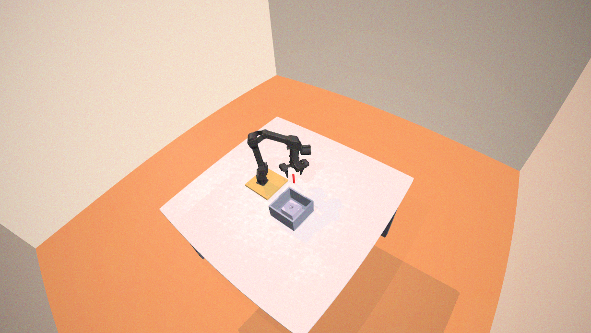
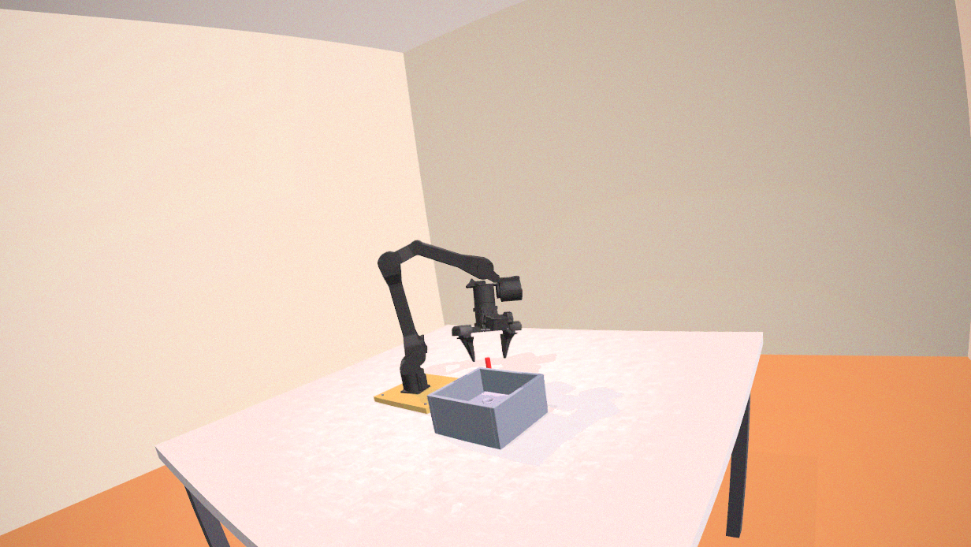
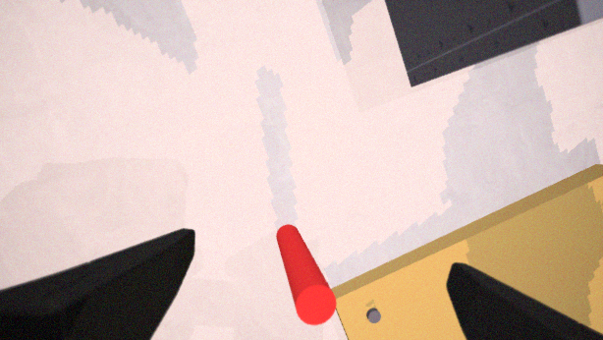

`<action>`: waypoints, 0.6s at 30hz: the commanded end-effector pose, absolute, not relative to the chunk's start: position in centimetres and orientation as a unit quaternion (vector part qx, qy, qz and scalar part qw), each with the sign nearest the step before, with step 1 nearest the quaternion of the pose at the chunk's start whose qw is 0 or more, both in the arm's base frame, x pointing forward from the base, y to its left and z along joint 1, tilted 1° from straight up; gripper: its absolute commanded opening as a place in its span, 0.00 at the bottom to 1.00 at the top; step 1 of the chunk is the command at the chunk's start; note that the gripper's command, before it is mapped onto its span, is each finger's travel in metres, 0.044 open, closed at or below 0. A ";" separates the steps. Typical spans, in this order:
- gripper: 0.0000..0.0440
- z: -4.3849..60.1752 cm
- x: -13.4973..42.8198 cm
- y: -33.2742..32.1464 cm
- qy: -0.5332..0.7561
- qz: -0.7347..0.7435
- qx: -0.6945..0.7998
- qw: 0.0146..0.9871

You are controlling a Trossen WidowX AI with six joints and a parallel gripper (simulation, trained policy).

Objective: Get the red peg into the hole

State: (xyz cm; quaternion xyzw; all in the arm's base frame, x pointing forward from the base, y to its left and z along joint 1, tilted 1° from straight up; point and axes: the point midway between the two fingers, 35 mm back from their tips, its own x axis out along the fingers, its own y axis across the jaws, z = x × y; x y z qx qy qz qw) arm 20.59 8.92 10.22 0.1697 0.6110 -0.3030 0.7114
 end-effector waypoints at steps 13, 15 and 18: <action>0.82 4.1 19.6 8.7 0.603 -0.325 0.162 0.710; 0.70 3.6 19.4 8.6 0.606 -0.329 0.160 0.706; 0.52 3.1 19.2 8.5 0.611 -0.336 0.159 0.699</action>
